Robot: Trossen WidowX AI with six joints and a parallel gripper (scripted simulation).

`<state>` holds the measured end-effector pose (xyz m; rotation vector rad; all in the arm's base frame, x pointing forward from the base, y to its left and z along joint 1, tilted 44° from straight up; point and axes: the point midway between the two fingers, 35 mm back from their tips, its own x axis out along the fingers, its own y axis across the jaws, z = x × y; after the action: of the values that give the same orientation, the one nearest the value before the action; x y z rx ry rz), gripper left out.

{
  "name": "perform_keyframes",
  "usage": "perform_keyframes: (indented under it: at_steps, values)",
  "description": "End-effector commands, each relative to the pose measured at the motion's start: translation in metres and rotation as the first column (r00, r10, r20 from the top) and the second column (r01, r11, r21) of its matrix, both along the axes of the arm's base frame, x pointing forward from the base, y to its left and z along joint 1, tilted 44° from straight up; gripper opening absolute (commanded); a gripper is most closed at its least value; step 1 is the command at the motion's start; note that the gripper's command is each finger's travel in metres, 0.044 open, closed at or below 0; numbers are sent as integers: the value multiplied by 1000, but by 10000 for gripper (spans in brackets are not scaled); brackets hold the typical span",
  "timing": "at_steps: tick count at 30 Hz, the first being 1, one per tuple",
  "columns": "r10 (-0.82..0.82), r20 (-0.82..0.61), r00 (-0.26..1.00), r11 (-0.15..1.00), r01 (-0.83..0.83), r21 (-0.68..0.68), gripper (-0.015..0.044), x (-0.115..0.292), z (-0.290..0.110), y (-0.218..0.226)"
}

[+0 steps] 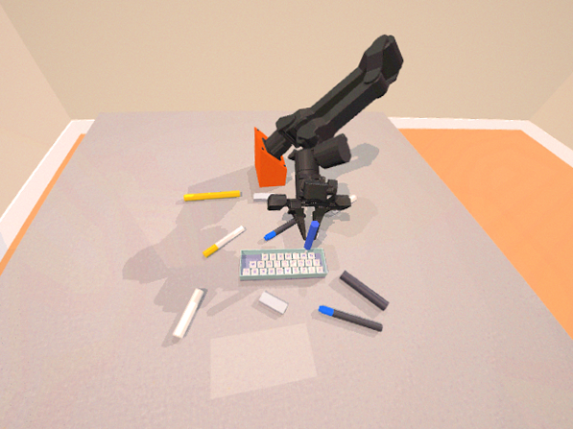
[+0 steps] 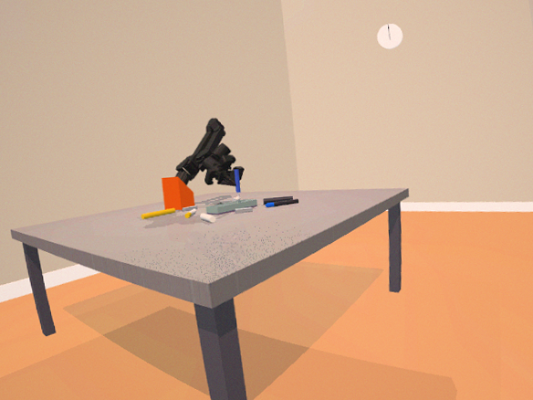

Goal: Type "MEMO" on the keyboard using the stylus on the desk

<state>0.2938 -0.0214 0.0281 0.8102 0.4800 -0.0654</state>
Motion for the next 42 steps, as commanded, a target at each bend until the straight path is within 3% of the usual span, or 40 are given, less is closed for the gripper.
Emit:
perform_keyframes:
  at_steps: [1,4,5,42]
  values:
    - [-5,-2,1000,1000,5,3,0,-1,-1,0]
    - [-5,-2,1000,1000,5,3,79,-2,-2,1]
    - [-5,-2,1000,1000,5,3,81,-2,-2,1]
    - [-5,-3,1000,1000,5,4,81,-1,-16,14]
